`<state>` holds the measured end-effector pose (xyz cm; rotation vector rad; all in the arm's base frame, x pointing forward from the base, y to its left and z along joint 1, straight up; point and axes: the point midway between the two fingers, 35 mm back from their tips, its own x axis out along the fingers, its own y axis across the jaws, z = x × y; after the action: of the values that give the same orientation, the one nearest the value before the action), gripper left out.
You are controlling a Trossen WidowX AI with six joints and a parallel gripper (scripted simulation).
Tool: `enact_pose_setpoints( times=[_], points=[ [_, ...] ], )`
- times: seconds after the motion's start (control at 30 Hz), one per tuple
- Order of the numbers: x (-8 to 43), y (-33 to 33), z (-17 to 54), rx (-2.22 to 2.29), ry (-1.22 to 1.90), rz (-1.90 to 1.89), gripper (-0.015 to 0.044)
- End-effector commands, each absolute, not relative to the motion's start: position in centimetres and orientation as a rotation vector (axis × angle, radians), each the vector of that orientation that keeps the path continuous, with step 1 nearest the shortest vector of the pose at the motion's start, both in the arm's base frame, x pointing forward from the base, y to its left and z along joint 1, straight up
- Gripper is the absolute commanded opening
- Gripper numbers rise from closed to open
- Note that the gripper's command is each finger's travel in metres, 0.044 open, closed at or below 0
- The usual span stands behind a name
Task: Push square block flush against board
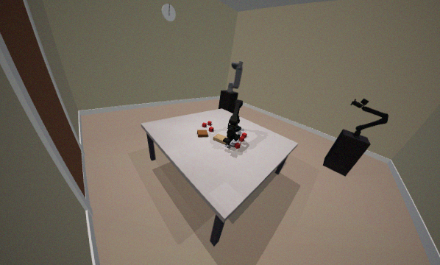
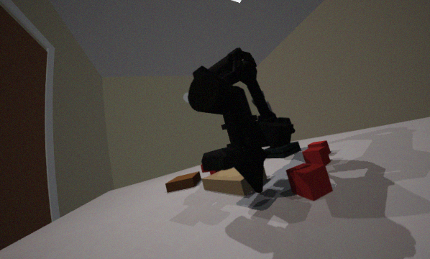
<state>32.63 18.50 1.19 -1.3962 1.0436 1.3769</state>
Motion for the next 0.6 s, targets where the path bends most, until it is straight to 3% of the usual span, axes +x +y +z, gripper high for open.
enact_pose_setpoints(
  times=[0.0, 0.57],
  points=[
    [32.9, 18.1, 1.3, -1.401, 1.036, 1.372, 0.0],
    [33.8, 15.4, 1.3, -1.404, 1.038, 1.37, 0.0]
  ],
)
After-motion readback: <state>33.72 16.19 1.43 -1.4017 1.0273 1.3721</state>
